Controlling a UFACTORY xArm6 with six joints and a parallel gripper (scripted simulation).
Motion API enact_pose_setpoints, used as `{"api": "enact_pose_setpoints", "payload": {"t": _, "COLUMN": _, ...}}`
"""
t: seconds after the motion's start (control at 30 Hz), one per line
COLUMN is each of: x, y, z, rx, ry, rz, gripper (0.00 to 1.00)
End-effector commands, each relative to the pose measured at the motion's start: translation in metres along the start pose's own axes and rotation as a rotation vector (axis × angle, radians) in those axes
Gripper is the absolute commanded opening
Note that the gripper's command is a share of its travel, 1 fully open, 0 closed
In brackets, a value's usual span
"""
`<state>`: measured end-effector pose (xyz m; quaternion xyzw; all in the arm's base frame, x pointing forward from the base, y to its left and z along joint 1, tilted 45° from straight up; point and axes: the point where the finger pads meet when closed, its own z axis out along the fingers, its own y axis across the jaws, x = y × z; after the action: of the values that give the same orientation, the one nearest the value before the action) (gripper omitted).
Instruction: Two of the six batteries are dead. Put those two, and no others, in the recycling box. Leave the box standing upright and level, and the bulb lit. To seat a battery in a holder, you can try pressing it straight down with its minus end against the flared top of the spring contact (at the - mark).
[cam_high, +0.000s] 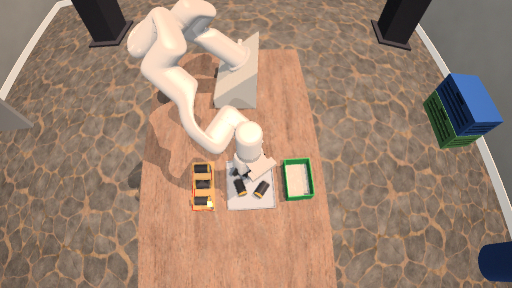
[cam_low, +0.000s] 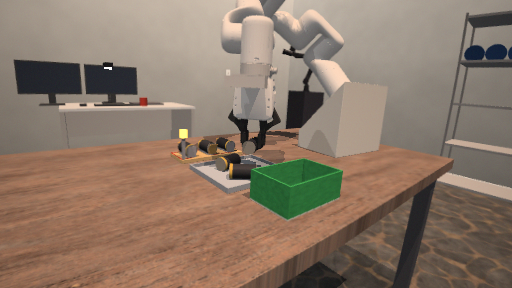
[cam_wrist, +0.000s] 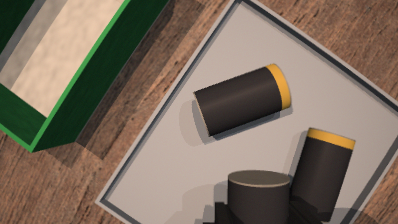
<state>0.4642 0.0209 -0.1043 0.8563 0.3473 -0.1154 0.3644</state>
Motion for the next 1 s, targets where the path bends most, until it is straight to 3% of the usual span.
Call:
{"api": "enact_pose_setpoints", "payload": {"t": 0.0, "x": 0.002, "y": 0.001, "z": -0.038, "rx": -0.002, "ry": 0.006, "rz": 0.002, "gripper": 0.28}}
{"api": "enact_pose_setpoints", "payload": {"t": 0.07, "x": 0.002, "y": 0.001, "z": -0.065, "rx": -0.002, "ry": 0.006, "rz": 0.002, "gripper": 0.28}}
{"api": "enact_pose_setpoints", "payload": {"t": 0.13, "x": 0.002, "y": 0.001, "z": -0.078, "rx": -0.002, "ry": 0.006, "rz": 0.002, "gripper": 0.28}}
{"api": "enact_pose_setpoints", "payload": {"t": 0.53, "x": 0.002, "y": 0.001, "z": -0.079, "rx": -0.002, "ry": 0.006, "rz": -0.029, "gripper": 0.28}}
{"api": "enact_pose_setpoints", "payload": {"t": 0.77, "x": 0.002, "y": 0.001, "z": -0.079, "rx": -0.002, "ry": 0.006, "rz": -0.125, "gripper": 0.28}}
{"api": "enact_pose_setpoints", "payload": {"t": 0.97, "x": 0.002, "y": 0.001, "z": -0.079, "rx": -0.003, "ry": 0.006, "rz": -0.326, "gripper": 0.28}}
